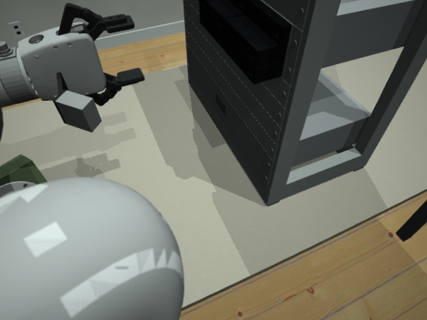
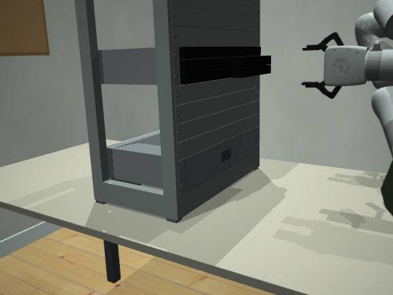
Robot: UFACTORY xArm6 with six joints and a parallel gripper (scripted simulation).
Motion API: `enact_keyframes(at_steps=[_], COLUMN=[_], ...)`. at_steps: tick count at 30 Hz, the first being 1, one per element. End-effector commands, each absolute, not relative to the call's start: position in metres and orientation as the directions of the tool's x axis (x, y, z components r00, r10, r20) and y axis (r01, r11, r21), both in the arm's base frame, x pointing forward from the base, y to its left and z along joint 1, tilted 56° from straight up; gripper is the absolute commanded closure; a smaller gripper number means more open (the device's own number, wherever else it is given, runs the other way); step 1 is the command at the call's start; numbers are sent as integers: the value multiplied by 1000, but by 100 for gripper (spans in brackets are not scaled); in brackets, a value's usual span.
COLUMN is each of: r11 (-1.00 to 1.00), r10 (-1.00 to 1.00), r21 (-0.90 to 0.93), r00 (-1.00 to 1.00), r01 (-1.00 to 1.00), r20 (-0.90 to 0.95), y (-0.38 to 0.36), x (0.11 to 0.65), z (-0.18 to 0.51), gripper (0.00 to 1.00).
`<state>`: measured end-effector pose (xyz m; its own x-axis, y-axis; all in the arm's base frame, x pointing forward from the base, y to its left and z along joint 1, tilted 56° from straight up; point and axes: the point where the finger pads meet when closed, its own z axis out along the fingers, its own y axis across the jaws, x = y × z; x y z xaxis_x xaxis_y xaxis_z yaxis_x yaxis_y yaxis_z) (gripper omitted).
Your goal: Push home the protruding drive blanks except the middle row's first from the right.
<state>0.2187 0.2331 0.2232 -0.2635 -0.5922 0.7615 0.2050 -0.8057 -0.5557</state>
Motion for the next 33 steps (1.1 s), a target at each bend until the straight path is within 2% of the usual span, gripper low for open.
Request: enact_keyframes(at_steps=[1,17,33], r11=[-804,-804,-804], r10=[-595,-595,-595], r21=[-558,-558,-558], r00=[-261,-261,-261], r01=[206,206,206], r20=[760,760,760], y=[241,256,257], x=[245,313,320], z=[225,229,230], gripper=[0,0,0])
